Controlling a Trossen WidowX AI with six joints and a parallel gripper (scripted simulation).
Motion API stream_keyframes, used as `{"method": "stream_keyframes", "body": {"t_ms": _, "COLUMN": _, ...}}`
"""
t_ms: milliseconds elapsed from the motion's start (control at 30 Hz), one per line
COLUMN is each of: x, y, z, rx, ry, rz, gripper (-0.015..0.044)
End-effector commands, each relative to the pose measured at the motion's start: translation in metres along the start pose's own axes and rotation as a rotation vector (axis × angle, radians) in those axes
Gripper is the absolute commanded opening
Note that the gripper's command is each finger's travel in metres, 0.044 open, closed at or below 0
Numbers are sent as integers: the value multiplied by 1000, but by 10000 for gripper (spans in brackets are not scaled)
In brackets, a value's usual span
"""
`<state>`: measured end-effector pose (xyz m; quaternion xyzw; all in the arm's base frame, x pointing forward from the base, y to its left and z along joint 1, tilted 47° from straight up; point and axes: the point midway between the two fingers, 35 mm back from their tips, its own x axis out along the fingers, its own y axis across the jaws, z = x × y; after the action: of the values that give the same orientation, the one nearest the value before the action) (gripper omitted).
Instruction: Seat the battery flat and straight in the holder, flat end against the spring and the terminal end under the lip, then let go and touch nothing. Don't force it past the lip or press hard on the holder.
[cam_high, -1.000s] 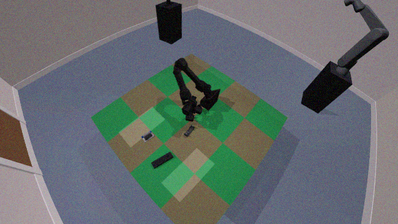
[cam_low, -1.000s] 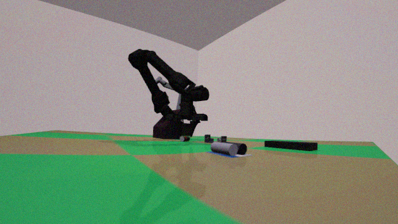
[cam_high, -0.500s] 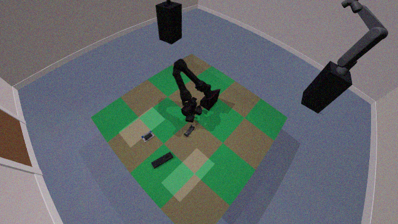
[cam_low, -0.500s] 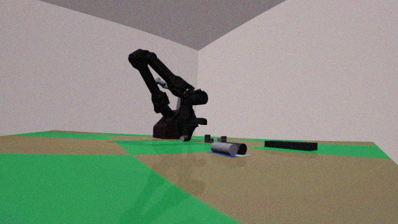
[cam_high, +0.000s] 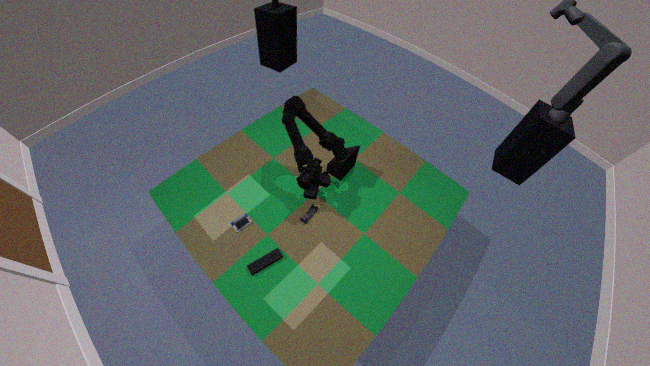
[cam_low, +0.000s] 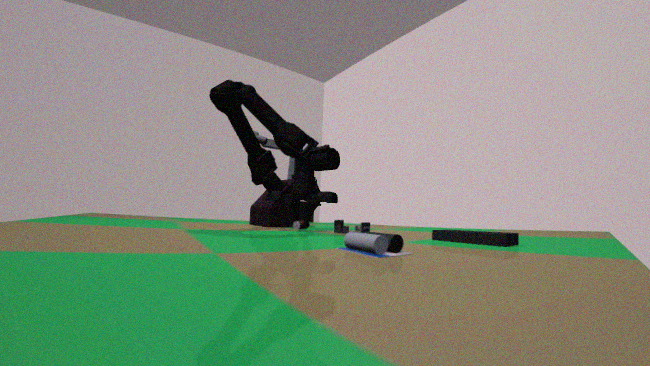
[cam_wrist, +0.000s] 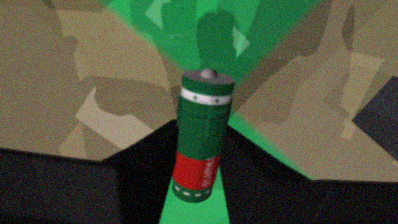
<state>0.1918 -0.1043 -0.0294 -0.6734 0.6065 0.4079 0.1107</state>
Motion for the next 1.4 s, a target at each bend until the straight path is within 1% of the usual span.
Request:
{"method": "stream_keyframes", "body": {"t_ms": 0, "x": -16, "y": -4, "z": -1, "rx": 7, "ry": 0, "rz": -12, "gripper": 76}}
{"method": "stream_keyframes", "body": {"t_ms": 133, "x": -41, "y": -3, "z": -1, "rx": 7, "ry": 2, "rz": -11, "gripper": 76}}
{"method": "stream_keyframes", "body": {"t_ms": 300, "x": -47, "y": -6, "z": -2, "rx": -23, "ry": 2, "rz": -10, "gripper": 76}}
{"method": "stream_keyframes", "body": {"t_ms": 700, "x": -63, "y": -72, "z": -4, "rx": -552, "ry": 5, "rz": -11, "gripper": 76}}
{"method": "stream_keyframes", "body": {"t_ms": 1100, "x": -74, "y": -135, "z": 7, "rx": -1087, "ry": 11, "rz": -6, "gripper": 76}}
{"method": "stream_keyframes", "body": {"t_ms": 1367, "x": -72, "y": -137, "z": 8, "rx": -1117, "ry": 1, "rz": 5, "gripper": 76}}
